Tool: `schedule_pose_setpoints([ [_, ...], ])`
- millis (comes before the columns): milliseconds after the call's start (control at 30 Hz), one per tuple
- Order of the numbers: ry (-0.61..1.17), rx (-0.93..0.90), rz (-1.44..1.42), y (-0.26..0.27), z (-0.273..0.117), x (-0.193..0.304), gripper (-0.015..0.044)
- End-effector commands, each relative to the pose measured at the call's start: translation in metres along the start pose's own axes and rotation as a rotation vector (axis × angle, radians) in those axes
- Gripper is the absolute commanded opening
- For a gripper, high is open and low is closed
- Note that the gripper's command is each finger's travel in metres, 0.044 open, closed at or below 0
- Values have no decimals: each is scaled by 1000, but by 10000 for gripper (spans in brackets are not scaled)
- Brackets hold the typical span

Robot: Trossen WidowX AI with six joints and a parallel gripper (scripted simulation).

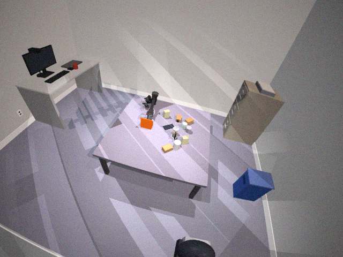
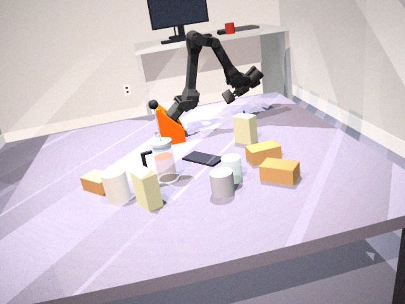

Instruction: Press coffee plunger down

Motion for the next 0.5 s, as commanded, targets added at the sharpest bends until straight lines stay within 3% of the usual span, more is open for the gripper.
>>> schedule_pose_setpoints([
  [0,3,1,2,0,0,0,426],
  [233,95,53,77,-10,-13,15,440],
  [467,315,209,279,-30,-58,47,440],
])
Point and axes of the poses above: the point midway between the two fingers, 35 mm back from their tips, its own z axis out along the fingers, its own y axis across the jaws, x = y × z, the point moved 10 cm from there along -z, back along the fingers, and after that the axes turned 15 degrees about z, right-handed, at the moved point
